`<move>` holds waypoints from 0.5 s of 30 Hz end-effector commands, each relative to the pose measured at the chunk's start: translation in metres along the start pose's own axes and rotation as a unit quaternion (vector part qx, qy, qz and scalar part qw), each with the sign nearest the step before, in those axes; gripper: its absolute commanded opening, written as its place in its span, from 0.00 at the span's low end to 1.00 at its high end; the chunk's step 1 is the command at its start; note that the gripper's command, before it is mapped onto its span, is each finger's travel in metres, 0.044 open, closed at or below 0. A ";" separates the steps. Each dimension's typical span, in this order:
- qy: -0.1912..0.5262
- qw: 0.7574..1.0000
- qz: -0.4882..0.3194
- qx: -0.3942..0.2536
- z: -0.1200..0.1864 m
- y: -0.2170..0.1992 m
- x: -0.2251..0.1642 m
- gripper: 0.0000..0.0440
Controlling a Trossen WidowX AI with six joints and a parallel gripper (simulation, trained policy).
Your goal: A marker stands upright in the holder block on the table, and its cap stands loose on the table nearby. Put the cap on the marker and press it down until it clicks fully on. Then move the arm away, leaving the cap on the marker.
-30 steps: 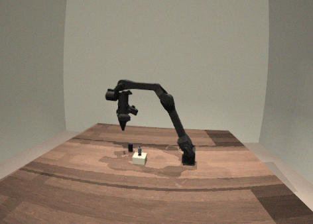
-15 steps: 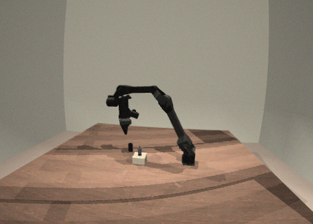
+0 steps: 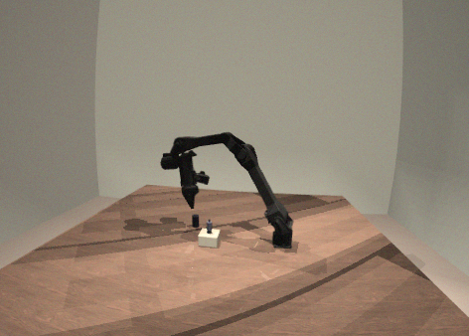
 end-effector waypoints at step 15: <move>-0.007 0.999 0.017 -0.045 -0.050 0.010 0.008 0.66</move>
Point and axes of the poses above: the point midway between the two fingers, 35 mm back from their tips, its own z axis back along the fingers, its own y axis across the jaws, x = y × z, the point moved 6 cm from there along z, back along the fingers, and after that the axes turned 14 degrees about z, right-handed, at the moved point
